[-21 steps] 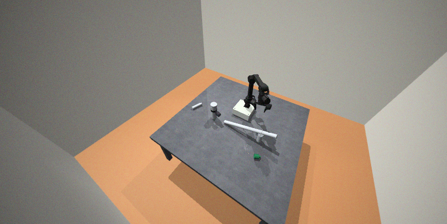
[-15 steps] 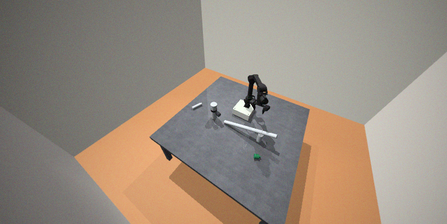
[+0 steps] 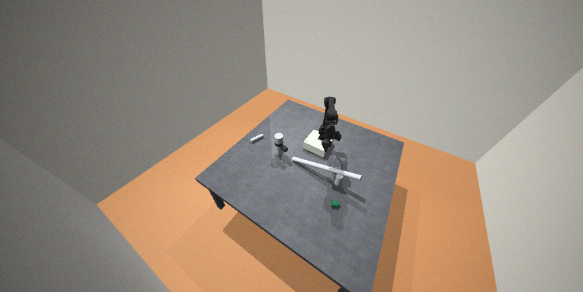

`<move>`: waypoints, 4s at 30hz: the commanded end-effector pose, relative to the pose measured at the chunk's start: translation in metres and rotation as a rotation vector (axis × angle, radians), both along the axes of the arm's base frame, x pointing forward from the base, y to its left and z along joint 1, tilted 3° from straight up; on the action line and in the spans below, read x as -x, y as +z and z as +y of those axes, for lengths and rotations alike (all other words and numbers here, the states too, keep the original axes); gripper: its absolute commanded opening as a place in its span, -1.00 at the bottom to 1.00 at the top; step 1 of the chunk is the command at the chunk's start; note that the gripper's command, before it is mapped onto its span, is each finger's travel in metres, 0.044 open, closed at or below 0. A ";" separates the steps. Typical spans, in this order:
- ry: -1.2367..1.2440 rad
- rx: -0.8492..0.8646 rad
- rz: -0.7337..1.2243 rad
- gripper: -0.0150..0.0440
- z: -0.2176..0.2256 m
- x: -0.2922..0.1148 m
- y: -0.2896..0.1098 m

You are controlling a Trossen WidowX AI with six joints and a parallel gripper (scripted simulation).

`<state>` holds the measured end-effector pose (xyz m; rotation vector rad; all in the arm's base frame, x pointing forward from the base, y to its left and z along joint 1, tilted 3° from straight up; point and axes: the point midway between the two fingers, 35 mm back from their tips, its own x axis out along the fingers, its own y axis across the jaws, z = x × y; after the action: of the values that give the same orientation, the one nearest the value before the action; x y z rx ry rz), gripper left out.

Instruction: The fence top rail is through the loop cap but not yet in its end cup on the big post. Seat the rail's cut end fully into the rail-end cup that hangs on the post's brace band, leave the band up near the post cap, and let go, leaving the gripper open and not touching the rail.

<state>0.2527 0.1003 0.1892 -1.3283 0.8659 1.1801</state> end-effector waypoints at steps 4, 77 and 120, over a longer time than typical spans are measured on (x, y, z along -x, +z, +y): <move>-1.160 -0.301 -0.064 1.00 -0.085 -0.033 0.000; -0.625 0.169 -0.231 1.00 -0.285 -0.043 -0.084; -0.625 0.169 -0.234 1.00 -0.301 -0.071 -0.139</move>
<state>0.3213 -0.2000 0.0549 -1.1712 1.1179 0.4645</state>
